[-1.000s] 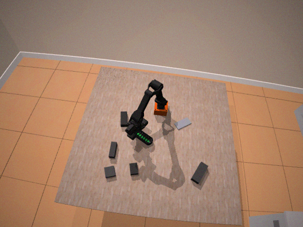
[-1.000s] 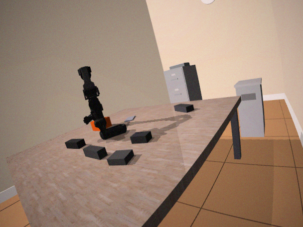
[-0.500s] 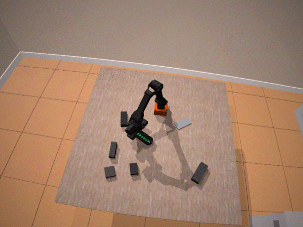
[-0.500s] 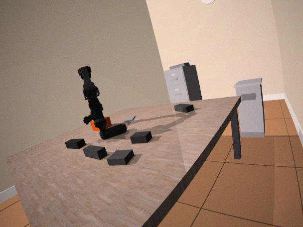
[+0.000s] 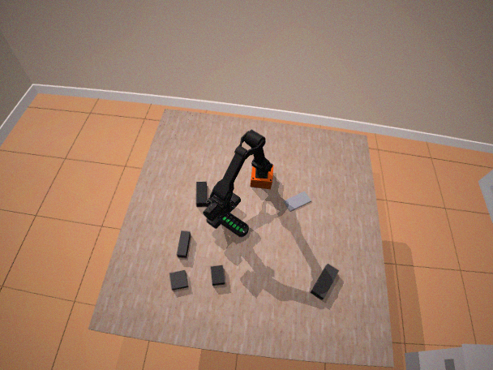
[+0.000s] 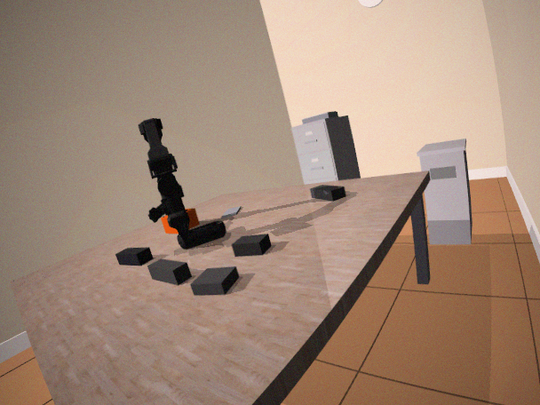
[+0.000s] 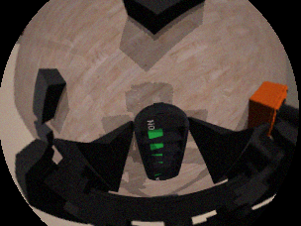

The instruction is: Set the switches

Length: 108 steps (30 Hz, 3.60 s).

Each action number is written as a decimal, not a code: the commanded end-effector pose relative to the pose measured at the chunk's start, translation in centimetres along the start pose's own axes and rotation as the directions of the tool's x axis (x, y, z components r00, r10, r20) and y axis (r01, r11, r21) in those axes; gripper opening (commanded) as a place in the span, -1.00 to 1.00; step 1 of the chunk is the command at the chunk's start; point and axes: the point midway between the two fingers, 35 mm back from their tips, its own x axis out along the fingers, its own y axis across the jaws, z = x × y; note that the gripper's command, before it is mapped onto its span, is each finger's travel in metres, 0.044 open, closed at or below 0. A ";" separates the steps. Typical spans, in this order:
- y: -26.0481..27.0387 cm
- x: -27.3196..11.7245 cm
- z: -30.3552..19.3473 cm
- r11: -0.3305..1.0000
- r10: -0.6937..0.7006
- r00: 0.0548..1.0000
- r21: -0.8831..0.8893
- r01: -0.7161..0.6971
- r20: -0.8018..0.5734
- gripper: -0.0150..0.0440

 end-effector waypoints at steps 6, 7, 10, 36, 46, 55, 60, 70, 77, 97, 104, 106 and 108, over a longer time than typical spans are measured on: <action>1.2 -0.3 0.2 0.999 0.037 0.999 0.003 -0.037 0.006 -0.49; 1.2 -0.3 0.2 0.999 0.037 0.999 0.003 -0.037 0.006 -0.49; 1.2 -0.3 0.2 0.999 0.037 0.999 0.003 -0.037 0.006 -0.49; 1.5 -0.4 0.3 0.999 0.038 0.999 0.003 -0.038 0.006 -0.49; 1.6 -0.4 0.3 0.999 0.038 0.999 0.003 -0.038 0.006 -0.49; 1.8 -0.4 0.3 0.999 0.038 0.999 0.003 -0.038 0.006 -0.49; 1.9 -0.4 0.4 0.999 0.038 0.999 0.003 -0.038 0.006 -0.49; 2.2 -0.4 0.4 0.999 0.038 0.999 0.003 -0.038 0.006 -0.49; 2.3 -0.4 0.5 0.999 0.038 0.999 0.003 -0.038 0.006 -0.49; 1.6 -0.1 0.3 1.000 0.007 1.000 -0.003 -0.007 0.000 0.04; 1.6 -0.3 0.3 1.000 0.008 1.000 -0.002 -0.008 0.001 0.67; 1.6 -2.6 0.3 1.000 0.022 1.000 0.000 -0.022 0.003 0.84; 1.4 -4.9 0.3 0.999 0.036 0.999 0.003 -0.036 0.006 1.00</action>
